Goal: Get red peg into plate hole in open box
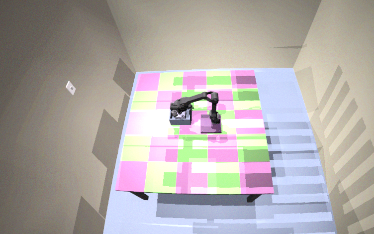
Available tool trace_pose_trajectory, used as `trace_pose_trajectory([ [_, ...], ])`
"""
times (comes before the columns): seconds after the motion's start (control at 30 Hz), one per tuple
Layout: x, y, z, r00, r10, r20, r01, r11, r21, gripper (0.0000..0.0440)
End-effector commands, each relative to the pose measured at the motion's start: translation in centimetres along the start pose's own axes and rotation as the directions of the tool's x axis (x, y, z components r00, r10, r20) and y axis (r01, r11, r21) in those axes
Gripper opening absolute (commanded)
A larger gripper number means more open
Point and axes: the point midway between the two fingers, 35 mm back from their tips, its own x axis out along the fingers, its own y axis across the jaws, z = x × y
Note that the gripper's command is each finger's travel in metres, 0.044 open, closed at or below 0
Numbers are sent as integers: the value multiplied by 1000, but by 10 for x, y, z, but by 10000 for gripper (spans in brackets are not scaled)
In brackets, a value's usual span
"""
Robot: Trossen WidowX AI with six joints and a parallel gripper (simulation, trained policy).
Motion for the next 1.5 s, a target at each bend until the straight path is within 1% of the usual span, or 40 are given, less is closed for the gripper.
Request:
trace_pose_trajectory([
  [0.0,18,1,7,1000,3,-28,-3,999,-34,3],
  [0.33,48,3,8,995,23,-97,-36,990,-135,0],
  [0.4,53,2,5,993,24,-116,-42,987,-158,8],
  [0.43,56,2,3,992,23,-126,-44,985,-168,20],
  [0.5,61,2,0,989,22,-146,-49,981,-186,60],
  [0.67,70,3,0,983,24,-183,-60,979,-197,184],
  [0.83,68,7,8,981,36,-191,-82,967,-239,192],
  [0.97,63,17,19,979,66,-193,-113,963,-244,238],
  [1.07,59,27,27,975,99,-197,-146,960,-240,307],
  [1.13,60,26,35,977,85,-193,-131,961,-244,349],
  [1.23,57,34,39,972,96,-214,-148,959,-242,428],
  [1.27,55,37,41,970,103,-219,-156,958,-241,440],
  [1.47,41,55,49,957,146,-252,-208,948,-239,440],
])
